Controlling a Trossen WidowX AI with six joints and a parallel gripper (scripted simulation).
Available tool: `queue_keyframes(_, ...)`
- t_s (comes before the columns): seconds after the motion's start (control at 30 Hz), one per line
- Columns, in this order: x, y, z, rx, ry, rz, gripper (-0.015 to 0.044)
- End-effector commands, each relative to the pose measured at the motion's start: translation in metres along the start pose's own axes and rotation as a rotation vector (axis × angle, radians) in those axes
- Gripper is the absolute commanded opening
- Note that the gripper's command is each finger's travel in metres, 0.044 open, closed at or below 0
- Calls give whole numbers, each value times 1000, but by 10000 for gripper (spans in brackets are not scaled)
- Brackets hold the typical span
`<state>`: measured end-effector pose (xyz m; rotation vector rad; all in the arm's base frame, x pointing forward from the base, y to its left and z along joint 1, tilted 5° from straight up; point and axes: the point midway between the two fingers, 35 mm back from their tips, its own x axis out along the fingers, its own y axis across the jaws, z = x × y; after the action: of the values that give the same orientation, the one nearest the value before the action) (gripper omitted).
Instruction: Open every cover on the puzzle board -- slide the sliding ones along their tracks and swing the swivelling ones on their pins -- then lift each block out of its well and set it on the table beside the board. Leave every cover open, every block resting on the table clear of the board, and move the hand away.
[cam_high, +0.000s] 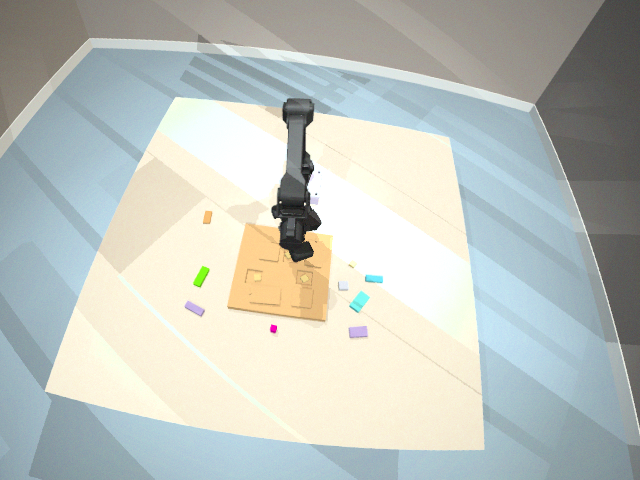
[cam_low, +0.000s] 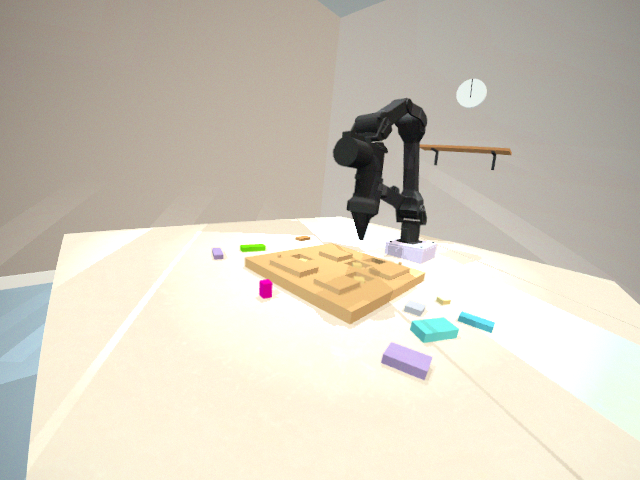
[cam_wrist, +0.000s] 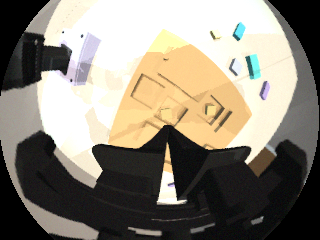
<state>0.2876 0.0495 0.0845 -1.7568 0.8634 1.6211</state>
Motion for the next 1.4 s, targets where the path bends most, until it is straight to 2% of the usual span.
queue_keyframes(0.0, -3, 2, -1, -218, 8, -13, 0)
queue_keyframes(0.37, -1, -1, 0, -218, 8, -13, 0)
queue_keyframes(0.77, 46, -1, -1, -218, 8, -13, 0)
queue_keyframes(1.37, 59, -1, -2, -218, 8, -13, 0)
